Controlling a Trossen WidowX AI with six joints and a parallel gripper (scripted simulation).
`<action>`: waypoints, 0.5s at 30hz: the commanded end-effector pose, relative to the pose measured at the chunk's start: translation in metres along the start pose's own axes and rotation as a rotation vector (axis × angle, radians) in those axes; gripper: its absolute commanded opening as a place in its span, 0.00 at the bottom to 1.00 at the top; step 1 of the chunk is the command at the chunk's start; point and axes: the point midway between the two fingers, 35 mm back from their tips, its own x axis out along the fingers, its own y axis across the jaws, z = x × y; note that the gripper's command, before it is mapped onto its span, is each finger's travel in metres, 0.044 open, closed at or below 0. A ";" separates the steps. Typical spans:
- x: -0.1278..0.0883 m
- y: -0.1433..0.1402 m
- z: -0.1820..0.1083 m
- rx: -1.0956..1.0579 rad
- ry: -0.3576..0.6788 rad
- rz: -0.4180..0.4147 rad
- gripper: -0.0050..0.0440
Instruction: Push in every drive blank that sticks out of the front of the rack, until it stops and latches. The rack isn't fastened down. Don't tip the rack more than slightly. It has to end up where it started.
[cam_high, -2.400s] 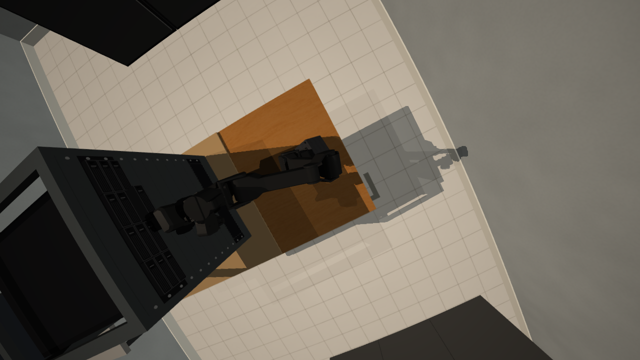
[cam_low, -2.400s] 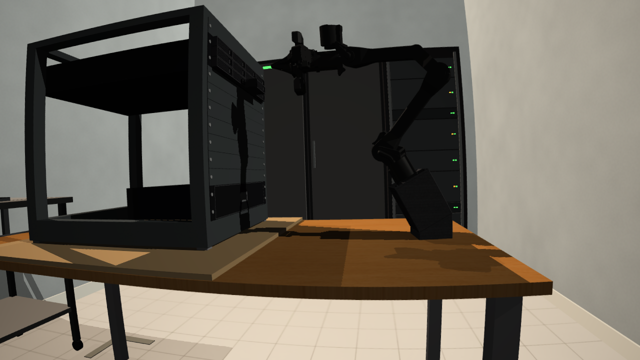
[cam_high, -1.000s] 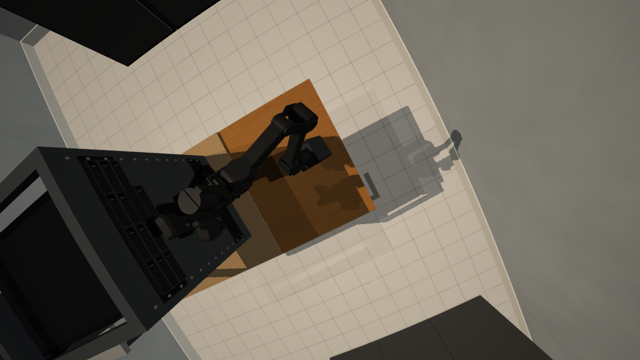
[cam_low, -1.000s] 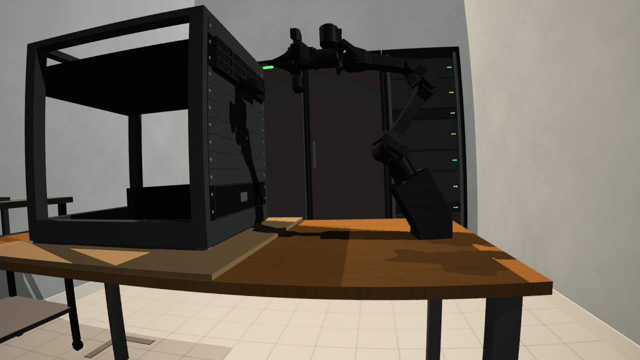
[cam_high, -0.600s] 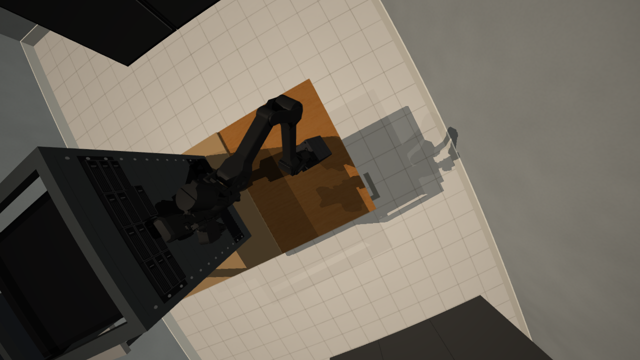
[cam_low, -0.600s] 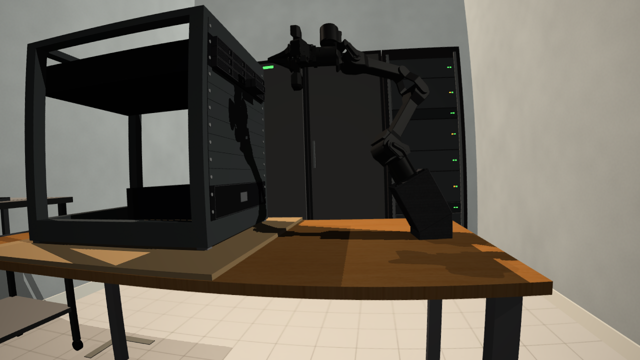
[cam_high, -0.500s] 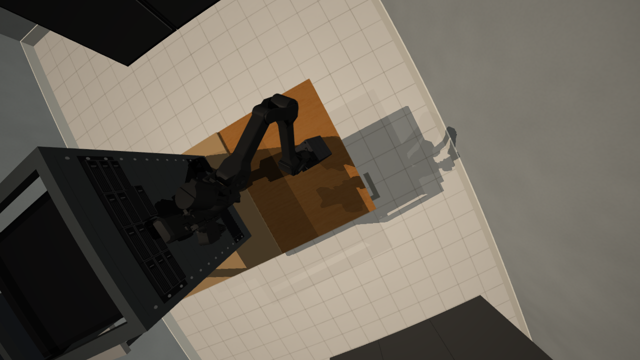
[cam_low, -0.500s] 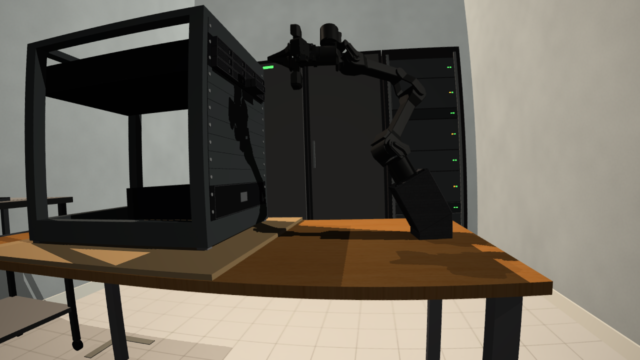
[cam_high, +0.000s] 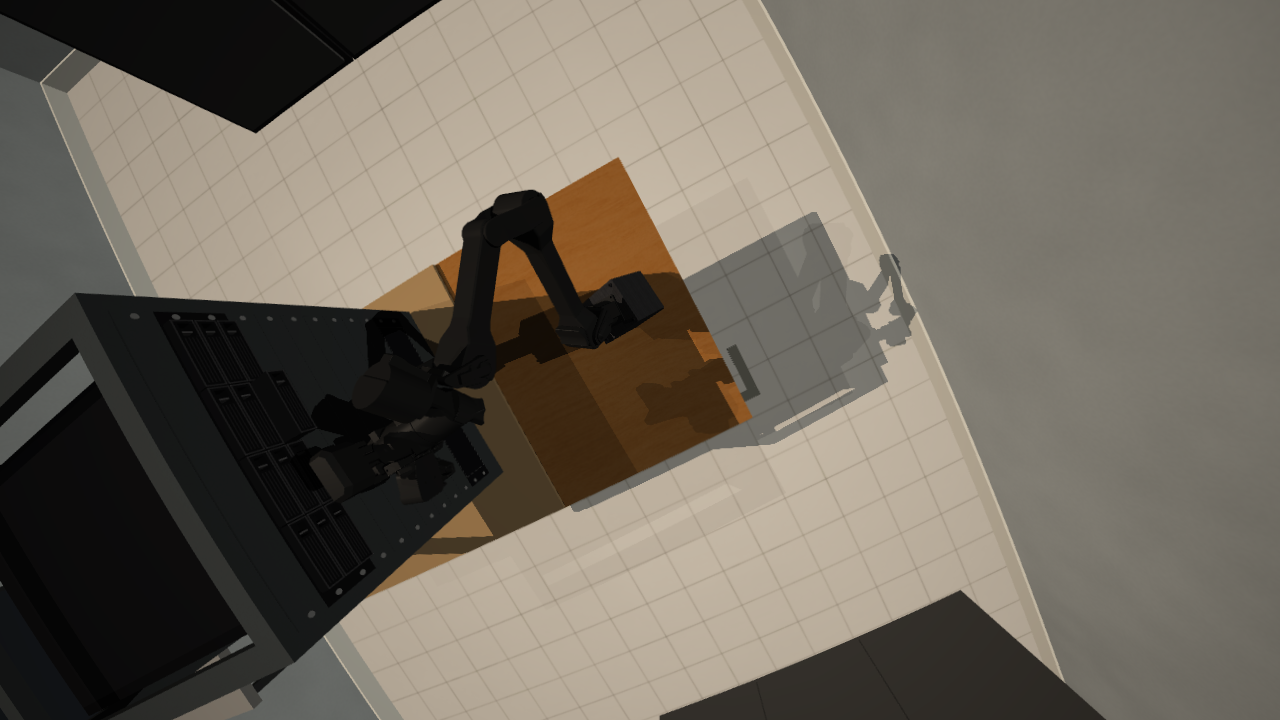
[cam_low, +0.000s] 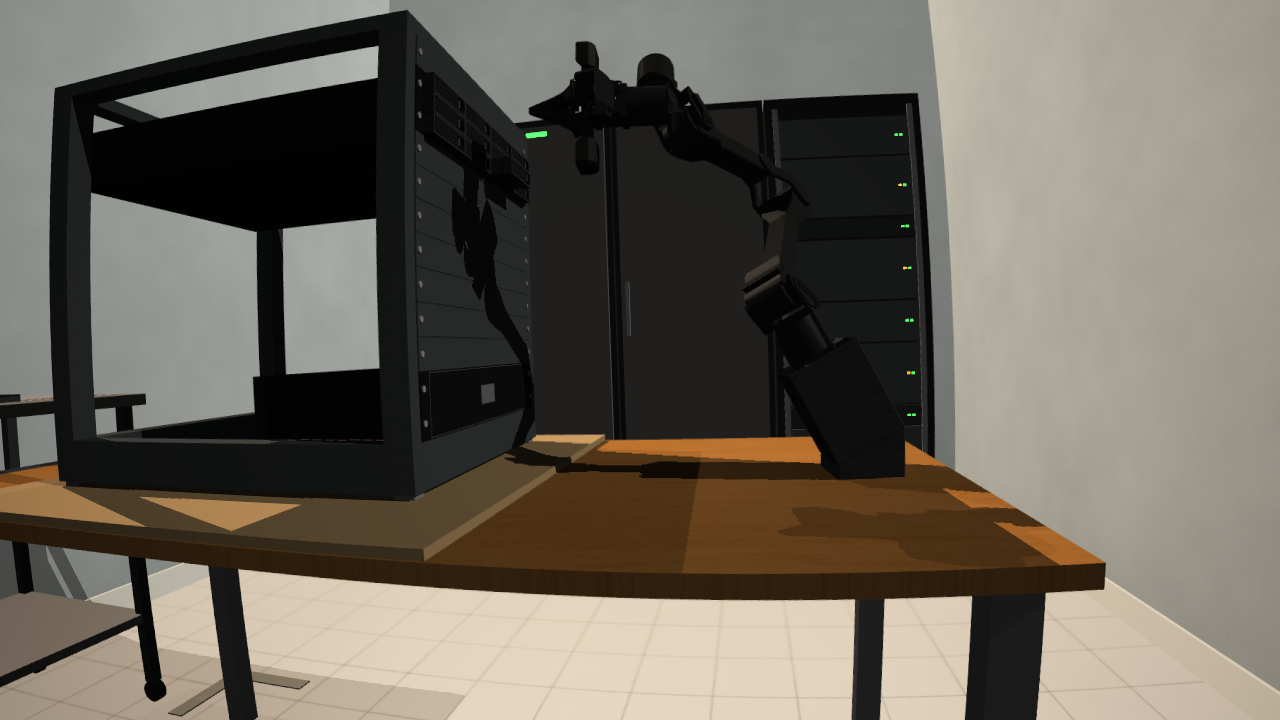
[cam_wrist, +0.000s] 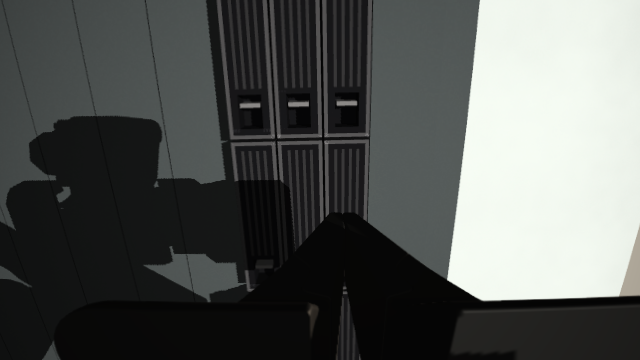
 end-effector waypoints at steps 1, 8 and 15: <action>0.003 -0.001 0.010 -0.008 0.063 0.021 0.00; 0.006 -0.003 0.021 -0.008 0.063 0.022 0.00; 0.010 -0.005 0.034 -0.008 0.063 0.022 0.00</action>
